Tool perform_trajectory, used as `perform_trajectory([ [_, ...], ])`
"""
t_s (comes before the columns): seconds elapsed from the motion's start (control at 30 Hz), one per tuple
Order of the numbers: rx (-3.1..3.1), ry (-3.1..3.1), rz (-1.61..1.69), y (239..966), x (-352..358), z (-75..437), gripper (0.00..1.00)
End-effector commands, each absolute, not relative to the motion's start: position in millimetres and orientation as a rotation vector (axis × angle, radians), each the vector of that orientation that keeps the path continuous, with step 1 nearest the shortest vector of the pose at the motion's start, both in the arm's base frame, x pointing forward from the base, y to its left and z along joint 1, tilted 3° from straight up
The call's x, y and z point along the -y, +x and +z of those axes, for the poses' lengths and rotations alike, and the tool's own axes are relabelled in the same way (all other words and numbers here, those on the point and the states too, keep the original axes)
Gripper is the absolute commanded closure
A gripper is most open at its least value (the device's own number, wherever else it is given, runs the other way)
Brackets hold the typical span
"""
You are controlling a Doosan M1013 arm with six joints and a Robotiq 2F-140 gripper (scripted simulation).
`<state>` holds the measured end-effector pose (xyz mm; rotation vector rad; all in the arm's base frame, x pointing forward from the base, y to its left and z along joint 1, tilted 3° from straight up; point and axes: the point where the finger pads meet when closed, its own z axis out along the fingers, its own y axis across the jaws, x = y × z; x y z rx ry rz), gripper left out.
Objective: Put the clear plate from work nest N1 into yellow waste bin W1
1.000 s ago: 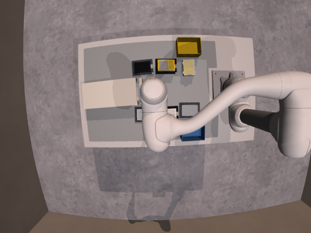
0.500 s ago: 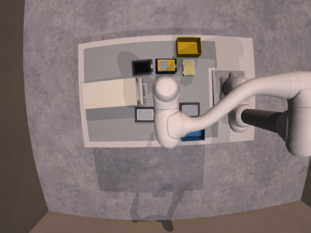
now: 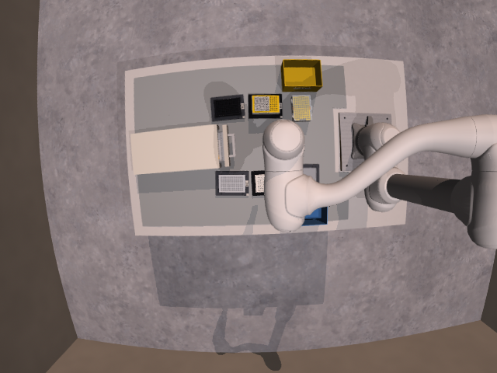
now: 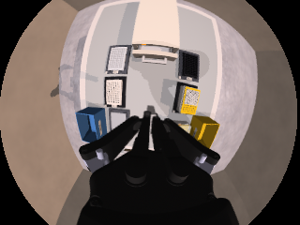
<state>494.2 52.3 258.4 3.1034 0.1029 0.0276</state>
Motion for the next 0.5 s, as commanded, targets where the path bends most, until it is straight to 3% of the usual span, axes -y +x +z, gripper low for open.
perform_trajectory([
  [0.0,-0.109,3.098,0.03,478,-46,250,0.9],
  [0.47,-0.109,3.098,0.03,464,-43,244,0.9],
])
